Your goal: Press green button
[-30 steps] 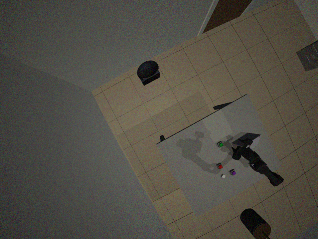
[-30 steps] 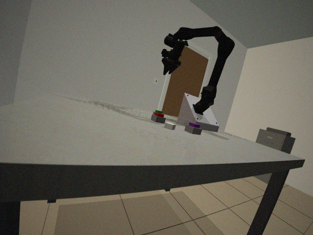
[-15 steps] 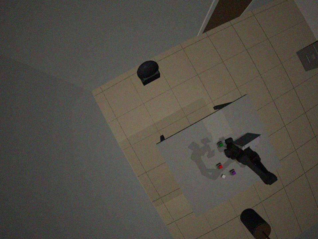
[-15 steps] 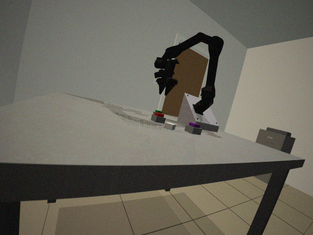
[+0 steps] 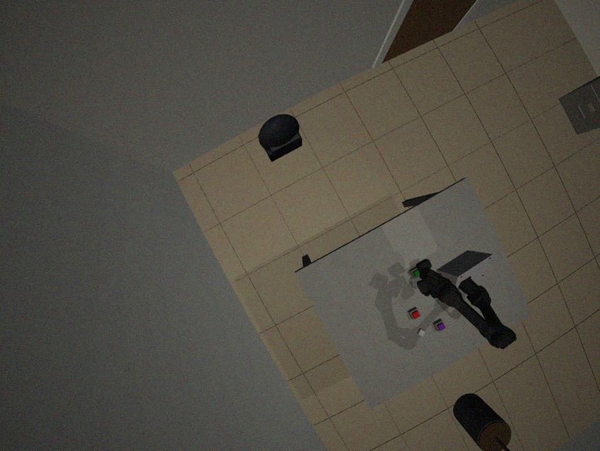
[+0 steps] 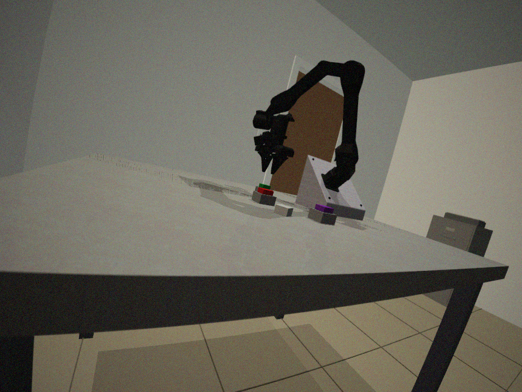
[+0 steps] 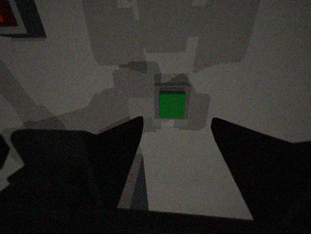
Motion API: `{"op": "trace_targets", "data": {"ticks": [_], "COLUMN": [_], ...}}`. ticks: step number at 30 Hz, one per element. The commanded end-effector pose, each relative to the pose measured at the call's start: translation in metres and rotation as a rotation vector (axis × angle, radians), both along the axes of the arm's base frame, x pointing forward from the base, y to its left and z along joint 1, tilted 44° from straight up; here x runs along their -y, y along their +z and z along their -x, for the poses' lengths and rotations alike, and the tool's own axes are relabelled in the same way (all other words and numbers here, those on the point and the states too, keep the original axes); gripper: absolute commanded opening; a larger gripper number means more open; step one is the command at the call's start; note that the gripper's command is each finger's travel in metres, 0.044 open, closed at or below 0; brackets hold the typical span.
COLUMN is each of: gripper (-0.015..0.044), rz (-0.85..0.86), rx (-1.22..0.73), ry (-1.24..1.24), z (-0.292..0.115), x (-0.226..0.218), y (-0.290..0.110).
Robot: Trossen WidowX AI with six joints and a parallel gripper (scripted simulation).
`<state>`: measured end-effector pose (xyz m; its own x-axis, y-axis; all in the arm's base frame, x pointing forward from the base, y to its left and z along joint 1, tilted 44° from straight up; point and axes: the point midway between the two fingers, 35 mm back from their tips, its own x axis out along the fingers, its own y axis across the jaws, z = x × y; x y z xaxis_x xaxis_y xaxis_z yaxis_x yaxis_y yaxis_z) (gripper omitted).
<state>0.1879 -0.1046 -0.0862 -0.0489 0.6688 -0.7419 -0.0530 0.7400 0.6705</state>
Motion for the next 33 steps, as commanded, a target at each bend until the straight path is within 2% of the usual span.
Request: {"op": "trace_targets", "data": {"ticks": [1, 7, 33], "gripper": [0.0164, 0.002, 0.002], "rz": [-0.007, -0.007, -0.008], "rx": [-0.001, -0.001, -0.001], "ry": [-0.007, -0.007, -0.007], "z": [0.003, 0.003, 0.003], "x": [-0.015, -0.015, -0.029], "y": [-0.013, -0.013, -0.029]}}
